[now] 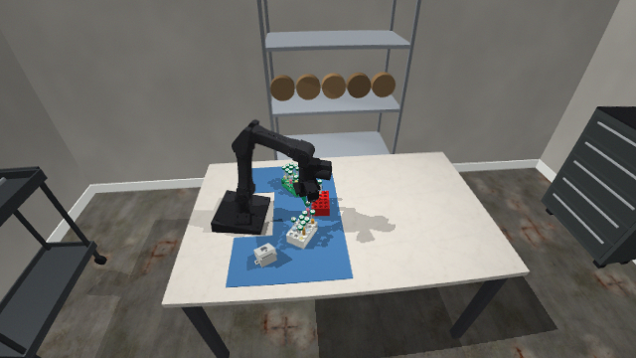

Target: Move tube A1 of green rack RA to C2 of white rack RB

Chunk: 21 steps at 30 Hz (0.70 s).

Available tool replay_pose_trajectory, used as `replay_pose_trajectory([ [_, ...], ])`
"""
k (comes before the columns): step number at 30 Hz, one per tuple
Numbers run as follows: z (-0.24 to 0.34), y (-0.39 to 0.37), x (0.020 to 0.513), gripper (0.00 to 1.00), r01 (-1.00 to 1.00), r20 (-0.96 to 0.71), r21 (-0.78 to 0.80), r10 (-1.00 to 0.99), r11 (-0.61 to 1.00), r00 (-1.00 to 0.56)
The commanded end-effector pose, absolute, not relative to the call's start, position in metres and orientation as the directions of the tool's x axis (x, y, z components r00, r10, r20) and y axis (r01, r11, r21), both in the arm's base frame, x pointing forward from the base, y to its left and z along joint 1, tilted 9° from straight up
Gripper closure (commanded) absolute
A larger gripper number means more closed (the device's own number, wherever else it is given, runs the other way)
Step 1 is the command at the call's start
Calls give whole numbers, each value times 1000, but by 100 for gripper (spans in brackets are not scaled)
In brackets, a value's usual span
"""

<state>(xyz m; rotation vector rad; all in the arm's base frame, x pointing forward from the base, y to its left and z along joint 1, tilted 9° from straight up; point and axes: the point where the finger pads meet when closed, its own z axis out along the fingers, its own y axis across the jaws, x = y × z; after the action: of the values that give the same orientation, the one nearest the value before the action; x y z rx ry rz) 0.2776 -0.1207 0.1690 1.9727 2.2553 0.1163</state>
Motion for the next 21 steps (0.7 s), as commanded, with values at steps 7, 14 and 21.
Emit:
replay_pose_trajectory([
  [7, 182, -121, 275, 100, 978, -65, 160, 990, 136, -127],
  [14, 188, -121, 275, 100, 978, -65, 160, 990, 136, -127],
  [21, 195, -120, 273, 100, 978, -65, 160, 990, 136, -127],
])
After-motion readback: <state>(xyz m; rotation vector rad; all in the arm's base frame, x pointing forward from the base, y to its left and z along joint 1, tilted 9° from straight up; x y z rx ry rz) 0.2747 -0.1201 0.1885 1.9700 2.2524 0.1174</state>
